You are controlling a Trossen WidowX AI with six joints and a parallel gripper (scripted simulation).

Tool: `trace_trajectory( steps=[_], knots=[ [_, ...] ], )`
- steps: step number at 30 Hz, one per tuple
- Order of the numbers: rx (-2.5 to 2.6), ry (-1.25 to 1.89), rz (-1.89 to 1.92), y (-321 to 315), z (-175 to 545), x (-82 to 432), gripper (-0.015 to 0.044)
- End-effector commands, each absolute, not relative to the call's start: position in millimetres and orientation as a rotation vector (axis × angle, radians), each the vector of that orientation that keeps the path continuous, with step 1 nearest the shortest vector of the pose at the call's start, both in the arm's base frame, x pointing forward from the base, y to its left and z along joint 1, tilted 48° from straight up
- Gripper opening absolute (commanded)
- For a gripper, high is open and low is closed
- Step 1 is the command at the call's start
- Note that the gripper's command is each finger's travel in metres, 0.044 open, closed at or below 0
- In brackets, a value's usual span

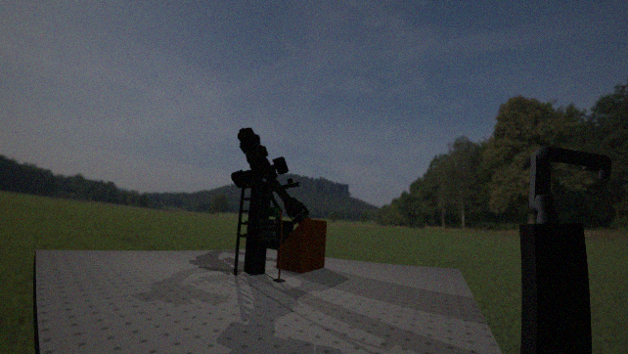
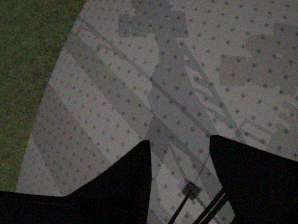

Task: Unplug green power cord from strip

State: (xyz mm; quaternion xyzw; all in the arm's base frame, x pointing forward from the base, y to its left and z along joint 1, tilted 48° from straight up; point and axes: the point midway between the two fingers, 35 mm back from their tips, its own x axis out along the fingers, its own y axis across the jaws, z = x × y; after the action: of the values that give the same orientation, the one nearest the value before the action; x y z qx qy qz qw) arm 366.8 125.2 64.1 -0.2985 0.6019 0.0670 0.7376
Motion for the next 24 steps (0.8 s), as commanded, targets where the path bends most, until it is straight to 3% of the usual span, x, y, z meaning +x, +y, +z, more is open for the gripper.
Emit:
trace_trajectory(
  steps=[1, 10, 24],
  knots=[
    [-0.829, 1.392, 0.211, 128, 53, 345, 0.016],
    [-1.672, 1.76, 0.524, 107, 35, 258, 0.016],
    [-1.696, 1.769, 0.534, 103, 40, 256, 0.016]
  ],
)
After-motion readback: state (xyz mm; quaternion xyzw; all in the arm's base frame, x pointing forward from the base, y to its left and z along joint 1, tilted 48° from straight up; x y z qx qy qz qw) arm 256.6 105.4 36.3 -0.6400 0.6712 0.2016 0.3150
